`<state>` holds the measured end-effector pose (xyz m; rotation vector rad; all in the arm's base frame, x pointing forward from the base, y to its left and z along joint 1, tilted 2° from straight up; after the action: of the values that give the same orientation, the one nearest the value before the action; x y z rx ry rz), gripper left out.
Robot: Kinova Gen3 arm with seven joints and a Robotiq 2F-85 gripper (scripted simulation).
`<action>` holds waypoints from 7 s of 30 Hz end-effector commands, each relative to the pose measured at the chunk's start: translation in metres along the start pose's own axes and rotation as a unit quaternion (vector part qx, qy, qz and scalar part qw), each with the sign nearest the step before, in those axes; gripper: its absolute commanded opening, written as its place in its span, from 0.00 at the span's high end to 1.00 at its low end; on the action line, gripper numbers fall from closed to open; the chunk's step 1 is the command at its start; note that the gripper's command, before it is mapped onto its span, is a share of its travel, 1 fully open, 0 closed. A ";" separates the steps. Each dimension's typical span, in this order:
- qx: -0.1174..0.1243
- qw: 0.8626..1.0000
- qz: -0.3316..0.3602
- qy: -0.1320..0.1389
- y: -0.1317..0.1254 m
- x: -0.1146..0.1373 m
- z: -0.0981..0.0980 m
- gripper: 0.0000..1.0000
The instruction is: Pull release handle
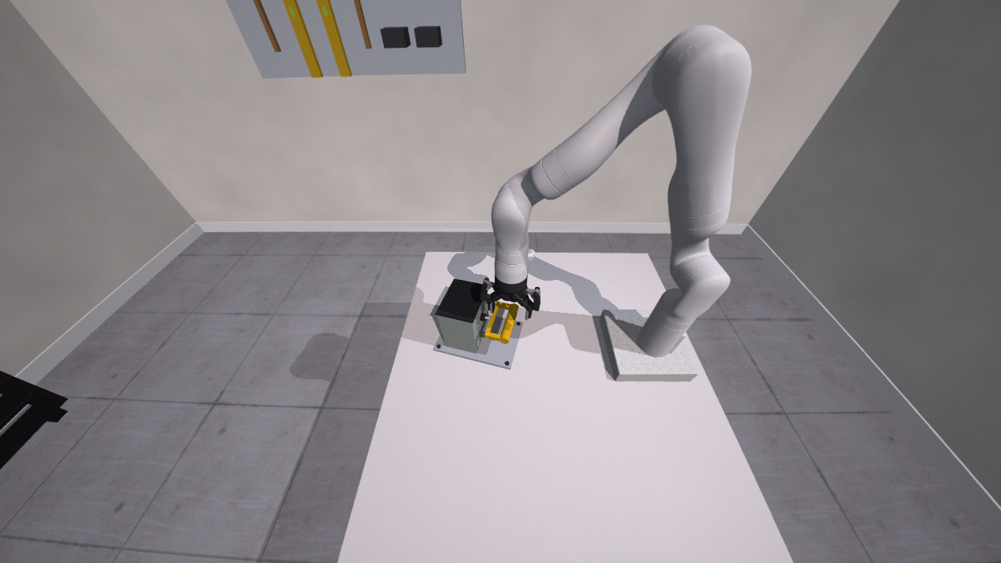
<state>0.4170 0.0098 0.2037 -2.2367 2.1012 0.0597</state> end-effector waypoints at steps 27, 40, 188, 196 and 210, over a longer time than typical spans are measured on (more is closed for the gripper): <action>-0.003 1.000 0.007 0.016 0.001 0.017 -0.008 0.00; -0.004 1.000 0.009 0.020 0.001 0.022 -0.010 0.00; -0.004 1.000 0.009 0.020 0.001 0.024 0.037 0.46; -0.004 1.000 0.009 0.020 0.001 0.024 0.037 0.46; -0.004 1.000 0.009 0.020 0.001 0.024 0.037 0.46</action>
<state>0.4183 -0.0115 0.1645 -2.2438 2.1457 0.0256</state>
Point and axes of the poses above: the point where the finger pads meet when closed, its own z axis out along the fingers, its own y axis across the jaws, x = y × z, the point moved 6 cm from there along -z, back along the fingers, and after that the axes turned 14 degrees about -z, right-handed, at the moved point
